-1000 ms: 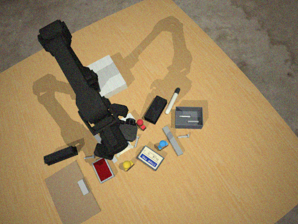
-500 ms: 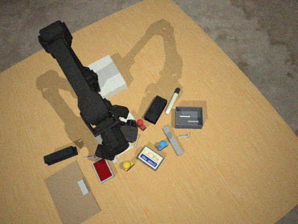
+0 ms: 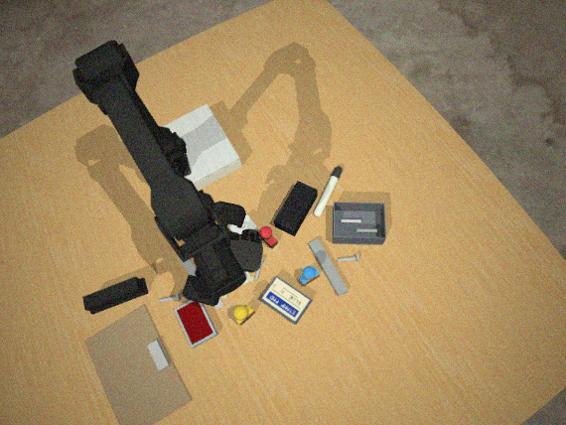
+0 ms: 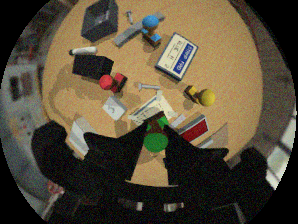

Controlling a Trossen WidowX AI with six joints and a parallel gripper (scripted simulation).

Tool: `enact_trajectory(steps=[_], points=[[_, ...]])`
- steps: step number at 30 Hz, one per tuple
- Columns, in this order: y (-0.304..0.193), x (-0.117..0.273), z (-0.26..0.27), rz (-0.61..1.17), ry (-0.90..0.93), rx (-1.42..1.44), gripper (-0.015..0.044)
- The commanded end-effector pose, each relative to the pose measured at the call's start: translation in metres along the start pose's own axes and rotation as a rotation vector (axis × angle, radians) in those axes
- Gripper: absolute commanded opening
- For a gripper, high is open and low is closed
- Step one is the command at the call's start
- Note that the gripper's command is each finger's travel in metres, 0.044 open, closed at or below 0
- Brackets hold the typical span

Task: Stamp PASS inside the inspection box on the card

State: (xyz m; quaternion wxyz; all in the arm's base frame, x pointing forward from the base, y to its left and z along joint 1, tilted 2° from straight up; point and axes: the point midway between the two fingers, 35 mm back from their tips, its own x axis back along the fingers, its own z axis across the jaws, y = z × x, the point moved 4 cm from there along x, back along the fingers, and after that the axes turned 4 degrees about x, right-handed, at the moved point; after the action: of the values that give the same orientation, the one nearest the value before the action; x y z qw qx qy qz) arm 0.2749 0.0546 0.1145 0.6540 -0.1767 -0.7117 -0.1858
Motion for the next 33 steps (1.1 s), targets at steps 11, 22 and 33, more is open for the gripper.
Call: enact_trajectory(steps=[11, 22, 33], points=[[-0.001, -0.011, 0.001, 0.006, 0.004, 0.004, 0.0000], [-0.002, -0.018, 0.002, 0.005, 0.004, 0.004, 0.0000], [-0.002, -0.026, 0.002, 0.004, 0.005, 0.004, 0.0000]])
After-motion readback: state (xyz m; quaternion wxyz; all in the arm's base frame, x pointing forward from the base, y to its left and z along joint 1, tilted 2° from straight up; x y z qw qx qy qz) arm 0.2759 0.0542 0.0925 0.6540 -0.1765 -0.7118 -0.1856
